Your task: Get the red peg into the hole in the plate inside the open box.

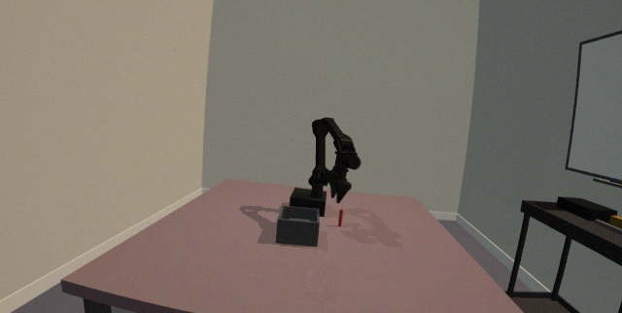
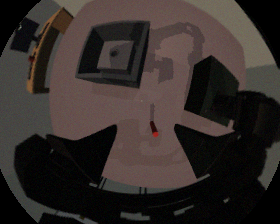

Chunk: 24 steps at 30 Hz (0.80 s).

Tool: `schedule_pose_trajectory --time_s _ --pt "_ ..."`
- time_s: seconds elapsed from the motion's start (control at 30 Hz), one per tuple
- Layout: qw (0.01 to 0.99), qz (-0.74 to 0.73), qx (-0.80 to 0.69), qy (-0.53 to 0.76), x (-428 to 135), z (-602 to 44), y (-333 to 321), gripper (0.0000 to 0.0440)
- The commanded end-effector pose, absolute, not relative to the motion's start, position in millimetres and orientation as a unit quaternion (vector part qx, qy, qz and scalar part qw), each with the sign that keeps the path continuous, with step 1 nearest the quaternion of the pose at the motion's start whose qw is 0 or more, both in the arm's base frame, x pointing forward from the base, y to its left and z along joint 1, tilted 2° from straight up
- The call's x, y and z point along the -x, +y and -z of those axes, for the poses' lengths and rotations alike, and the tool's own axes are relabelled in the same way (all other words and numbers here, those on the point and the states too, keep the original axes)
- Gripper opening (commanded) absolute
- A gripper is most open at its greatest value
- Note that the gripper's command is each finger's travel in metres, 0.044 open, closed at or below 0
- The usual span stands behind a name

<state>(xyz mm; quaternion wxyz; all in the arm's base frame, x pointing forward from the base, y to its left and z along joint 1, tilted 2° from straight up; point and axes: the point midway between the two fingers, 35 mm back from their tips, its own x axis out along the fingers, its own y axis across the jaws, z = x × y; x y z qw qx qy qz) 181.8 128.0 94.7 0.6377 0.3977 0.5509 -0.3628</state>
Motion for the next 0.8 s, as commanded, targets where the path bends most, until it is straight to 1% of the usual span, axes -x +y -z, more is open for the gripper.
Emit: schedule_pose_trajectory --time_s 0.0,0.63,0.7,0.77 --pt "0.625 0.378 -0.378 0.569 -169 -78 129 0.0440" --pt "0.618 0.350 -0.389 0.586 -161 3 145 0.0438" --pt "0.617 0.348 -0.392 0.587 -159 9 146 0.0431" --pt "0.614 0.349 -0.393 0.588 -158 13 147 0.0406"
